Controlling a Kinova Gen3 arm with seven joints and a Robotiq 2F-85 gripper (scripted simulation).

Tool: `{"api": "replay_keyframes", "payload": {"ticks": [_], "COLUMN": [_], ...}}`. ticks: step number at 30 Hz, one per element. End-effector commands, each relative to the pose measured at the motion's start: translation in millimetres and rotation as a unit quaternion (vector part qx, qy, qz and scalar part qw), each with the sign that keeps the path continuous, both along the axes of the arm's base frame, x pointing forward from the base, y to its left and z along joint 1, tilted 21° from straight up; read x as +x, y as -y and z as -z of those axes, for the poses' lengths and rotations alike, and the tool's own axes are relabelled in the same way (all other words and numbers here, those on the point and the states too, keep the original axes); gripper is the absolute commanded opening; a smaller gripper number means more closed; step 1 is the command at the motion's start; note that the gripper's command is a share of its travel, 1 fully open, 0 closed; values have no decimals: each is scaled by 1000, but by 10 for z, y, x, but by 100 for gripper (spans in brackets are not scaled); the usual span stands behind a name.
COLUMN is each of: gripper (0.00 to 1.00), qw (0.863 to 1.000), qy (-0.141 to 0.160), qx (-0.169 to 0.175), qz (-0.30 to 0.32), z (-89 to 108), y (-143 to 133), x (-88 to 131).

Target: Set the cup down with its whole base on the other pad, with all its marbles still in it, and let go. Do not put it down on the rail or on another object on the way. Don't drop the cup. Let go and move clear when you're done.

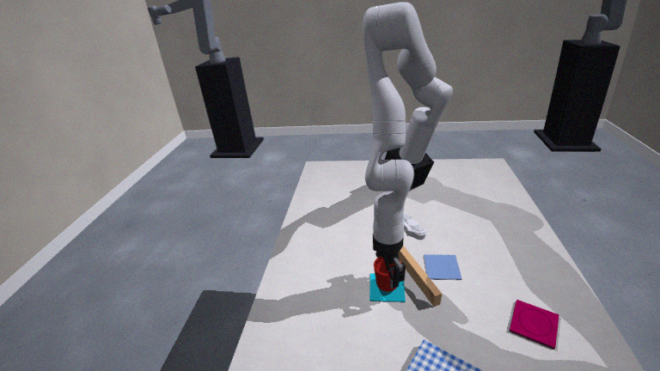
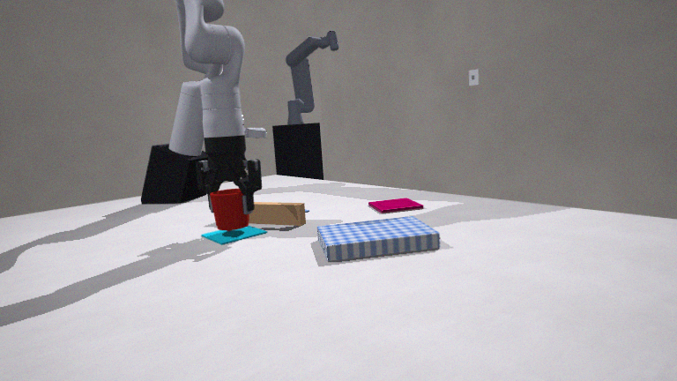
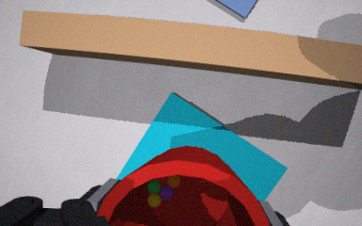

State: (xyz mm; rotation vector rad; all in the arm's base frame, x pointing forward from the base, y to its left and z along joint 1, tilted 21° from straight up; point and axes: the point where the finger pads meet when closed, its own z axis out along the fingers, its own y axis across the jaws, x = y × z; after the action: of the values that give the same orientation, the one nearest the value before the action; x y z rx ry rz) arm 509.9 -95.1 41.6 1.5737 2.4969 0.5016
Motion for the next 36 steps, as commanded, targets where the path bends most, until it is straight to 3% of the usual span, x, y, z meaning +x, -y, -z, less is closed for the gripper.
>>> {"api": "replay_keyframes", "payload": {"ticks": [1,36], "gripper": [82,82], "qw": [1000,1000], "qy": [2,2], "qx": [0,0], "qz": [2,2], "z": [8,97], "y": [7,-7], "x": [23,76]}}
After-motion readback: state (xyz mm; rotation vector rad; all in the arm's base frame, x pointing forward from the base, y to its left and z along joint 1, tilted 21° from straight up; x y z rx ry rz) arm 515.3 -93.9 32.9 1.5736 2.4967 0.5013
